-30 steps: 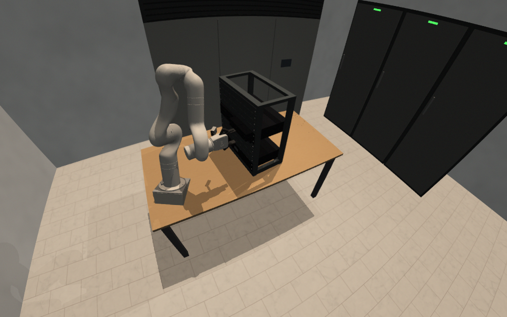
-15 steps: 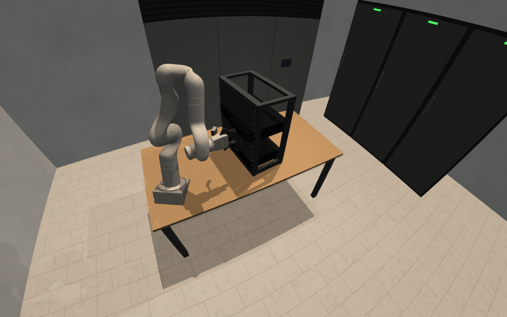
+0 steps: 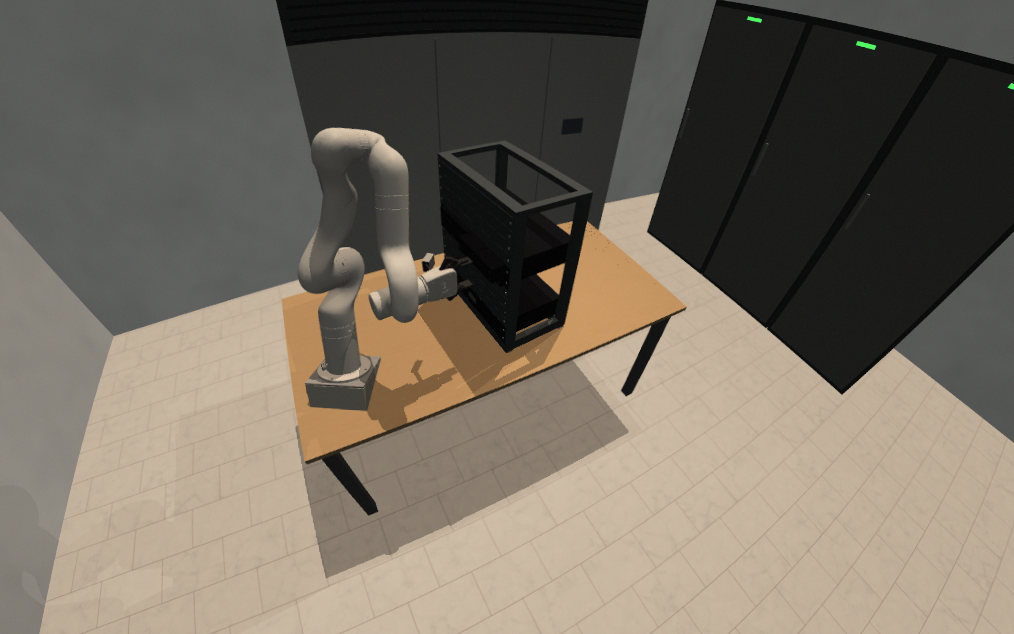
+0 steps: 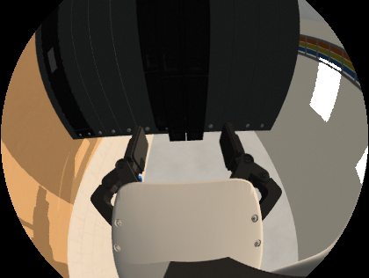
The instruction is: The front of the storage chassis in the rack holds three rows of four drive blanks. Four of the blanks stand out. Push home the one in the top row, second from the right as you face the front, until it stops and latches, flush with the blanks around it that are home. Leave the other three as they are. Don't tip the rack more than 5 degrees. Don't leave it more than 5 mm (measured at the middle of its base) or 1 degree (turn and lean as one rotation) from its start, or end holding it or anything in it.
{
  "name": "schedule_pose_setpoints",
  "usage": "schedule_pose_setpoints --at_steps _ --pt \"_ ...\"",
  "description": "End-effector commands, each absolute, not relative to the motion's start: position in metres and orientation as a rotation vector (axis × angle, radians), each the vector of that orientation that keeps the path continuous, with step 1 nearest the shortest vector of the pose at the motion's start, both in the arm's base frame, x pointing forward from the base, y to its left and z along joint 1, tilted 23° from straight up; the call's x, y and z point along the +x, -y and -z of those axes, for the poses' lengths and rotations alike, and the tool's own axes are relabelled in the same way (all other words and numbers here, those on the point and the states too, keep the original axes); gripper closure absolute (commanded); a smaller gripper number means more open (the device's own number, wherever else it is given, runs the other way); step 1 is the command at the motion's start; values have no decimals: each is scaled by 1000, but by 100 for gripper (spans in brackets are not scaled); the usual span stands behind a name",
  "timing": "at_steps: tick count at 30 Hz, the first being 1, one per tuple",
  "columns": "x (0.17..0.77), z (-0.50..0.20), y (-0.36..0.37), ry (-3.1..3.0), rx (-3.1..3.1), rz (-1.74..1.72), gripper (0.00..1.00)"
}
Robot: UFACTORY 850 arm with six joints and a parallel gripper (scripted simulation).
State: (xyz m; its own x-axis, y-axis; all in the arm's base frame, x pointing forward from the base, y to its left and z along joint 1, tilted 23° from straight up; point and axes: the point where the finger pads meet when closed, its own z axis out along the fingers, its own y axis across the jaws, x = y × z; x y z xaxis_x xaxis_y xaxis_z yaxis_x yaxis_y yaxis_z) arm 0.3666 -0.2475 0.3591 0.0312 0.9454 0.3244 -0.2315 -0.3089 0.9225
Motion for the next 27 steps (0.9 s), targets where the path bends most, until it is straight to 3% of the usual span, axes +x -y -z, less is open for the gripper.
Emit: schedule_pose_setpoints --at_steps 1,20,21,27 --pt "367 -360 248 -818 1294 -1485 0" --pt "367 -360 248 -818 1294 -1485 0" --pt "367 -360 248 -818 1294 -1485 100" --pt "367 -360 248 -818 1294 -1485 100"
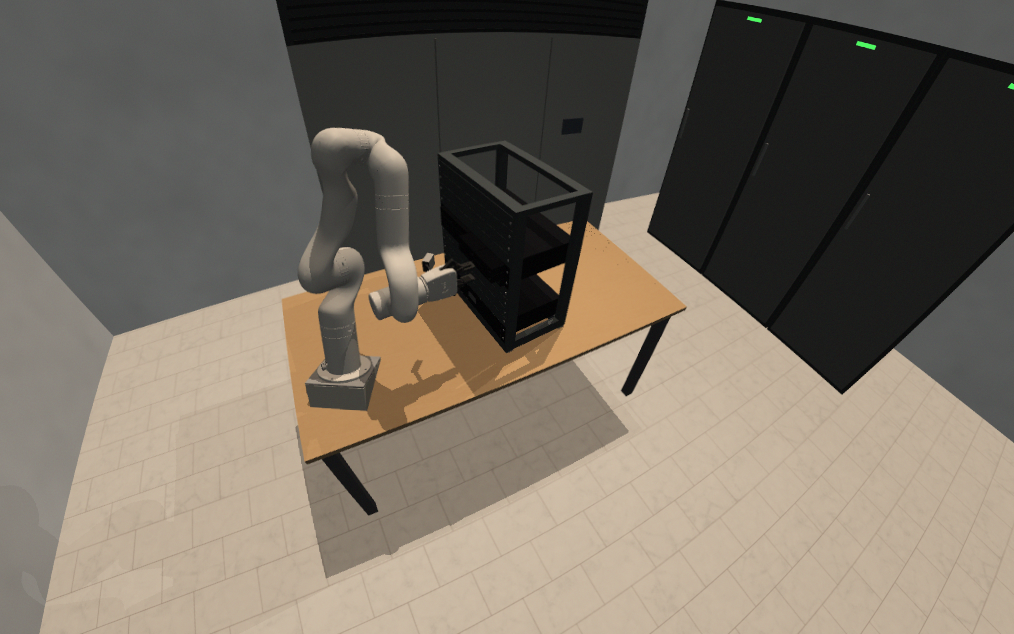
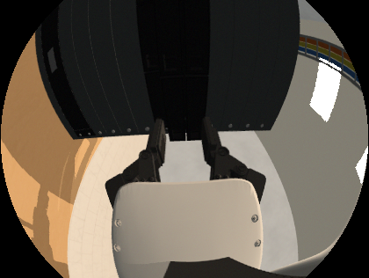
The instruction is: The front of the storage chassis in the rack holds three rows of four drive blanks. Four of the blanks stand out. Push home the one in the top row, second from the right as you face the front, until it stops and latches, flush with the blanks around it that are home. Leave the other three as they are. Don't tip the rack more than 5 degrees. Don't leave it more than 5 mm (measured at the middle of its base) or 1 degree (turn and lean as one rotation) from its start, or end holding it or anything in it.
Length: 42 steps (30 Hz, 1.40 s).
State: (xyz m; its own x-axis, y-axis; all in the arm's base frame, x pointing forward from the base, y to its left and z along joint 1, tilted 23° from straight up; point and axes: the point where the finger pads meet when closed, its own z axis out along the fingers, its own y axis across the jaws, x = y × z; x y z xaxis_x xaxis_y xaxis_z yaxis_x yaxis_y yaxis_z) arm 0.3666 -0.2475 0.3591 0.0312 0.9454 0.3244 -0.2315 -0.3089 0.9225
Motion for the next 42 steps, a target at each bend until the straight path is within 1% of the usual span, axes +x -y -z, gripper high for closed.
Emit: schedule_pose_setpoints --at_steps 1,30,42 --pt "367 -360 248 -818 1294 -1485 100" --pt "366 -360 247 -818 1294 -1485 100" --pt "356 -376 214 -818 1294 -1485 100"
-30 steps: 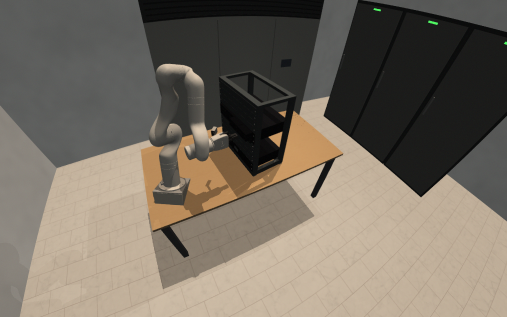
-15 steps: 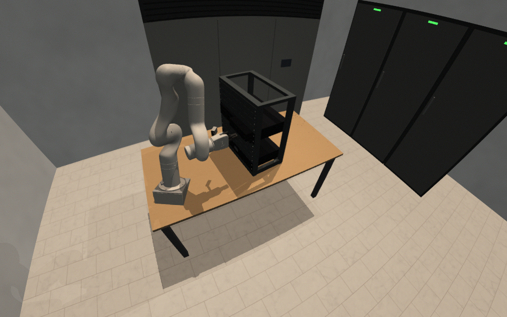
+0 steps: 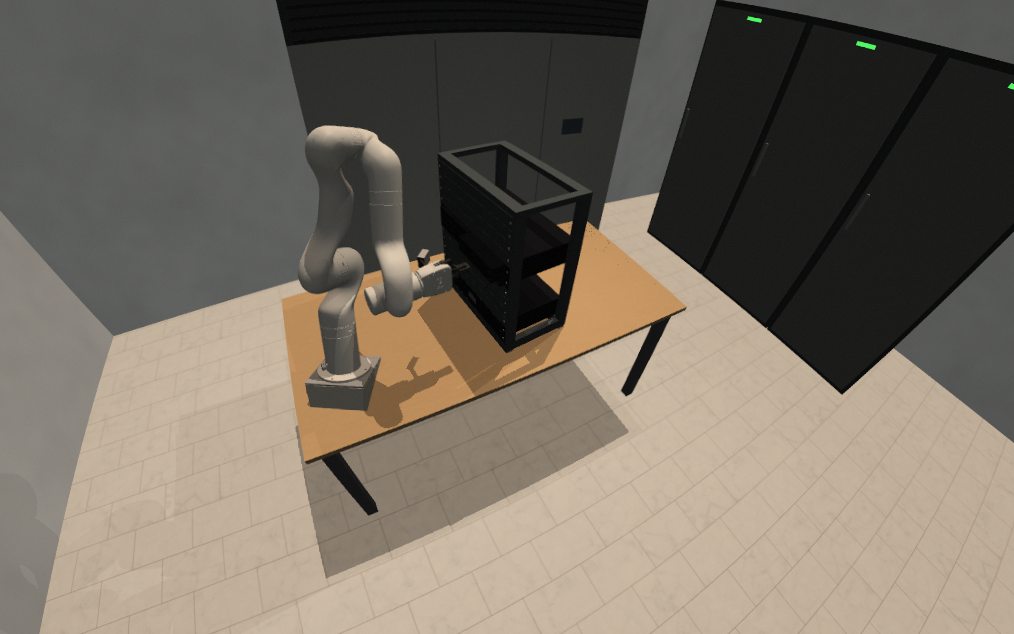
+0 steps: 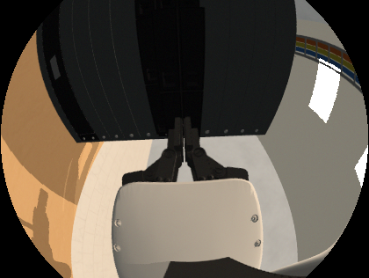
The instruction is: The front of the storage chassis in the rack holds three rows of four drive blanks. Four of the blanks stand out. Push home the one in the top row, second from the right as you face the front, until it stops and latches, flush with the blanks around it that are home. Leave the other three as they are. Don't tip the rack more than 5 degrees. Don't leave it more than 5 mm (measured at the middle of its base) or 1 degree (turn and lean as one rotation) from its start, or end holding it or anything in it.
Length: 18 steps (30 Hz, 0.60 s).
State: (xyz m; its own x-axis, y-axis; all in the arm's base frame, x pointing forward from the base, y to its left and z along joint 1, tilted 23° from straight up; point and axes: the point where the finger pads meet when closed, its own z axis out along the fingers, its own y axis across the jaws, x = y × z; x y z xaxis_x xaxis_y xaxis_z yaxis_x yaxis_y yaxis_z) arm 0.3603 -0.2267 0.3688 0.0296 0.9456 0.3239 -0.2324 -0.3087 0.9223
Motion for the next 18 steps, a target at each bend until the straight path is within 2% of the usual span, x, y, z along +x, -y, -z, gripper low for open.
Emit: schedule_pose_setpoints --at_steps 1,18 --pt "354 -379 208 -818 1294 -1485 100" --pt "337 -406 154 -818 1294 -1485 100"
